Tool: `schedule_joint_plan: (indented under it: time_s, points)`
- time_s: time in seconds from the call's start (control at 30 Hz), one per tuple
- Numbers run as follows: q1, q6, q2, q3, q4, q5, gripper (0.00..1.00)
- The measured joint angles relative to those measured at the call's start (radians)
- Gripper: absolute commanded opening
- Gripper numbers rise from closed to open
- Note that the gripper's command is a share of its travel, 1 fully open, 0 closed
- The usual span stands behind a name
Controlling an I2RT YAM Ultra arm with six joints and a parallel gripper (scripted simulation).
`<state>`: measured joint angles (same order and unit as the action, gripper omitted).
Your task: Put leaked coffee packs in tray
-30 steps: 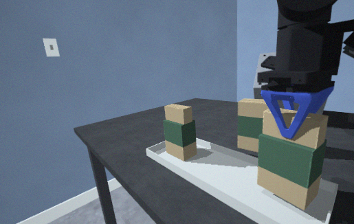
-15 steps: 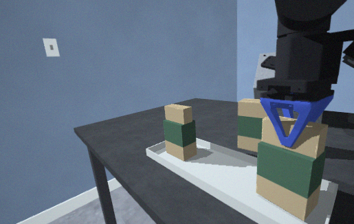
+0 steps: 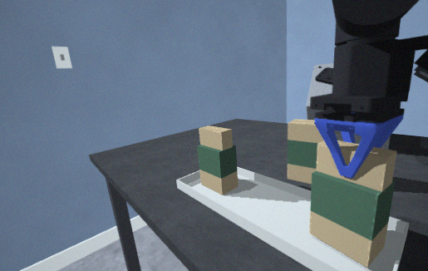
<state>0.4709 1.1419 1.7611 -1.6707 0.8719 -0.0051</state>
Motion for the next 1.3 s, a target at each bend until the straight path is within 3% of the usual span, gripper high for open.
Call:
schedule_joint_plan:
  time_s: [0.57,0.6,1.3]
  points:
    - [0.000,0.000,0.000,0.000,0.000,0.000,0.26]
    - [0.000,0.000,0.000,0.000,0.000,0.000,0.79]
    - [0.000,0.000,-0.001,0.000,0.000,0.000,0.79]
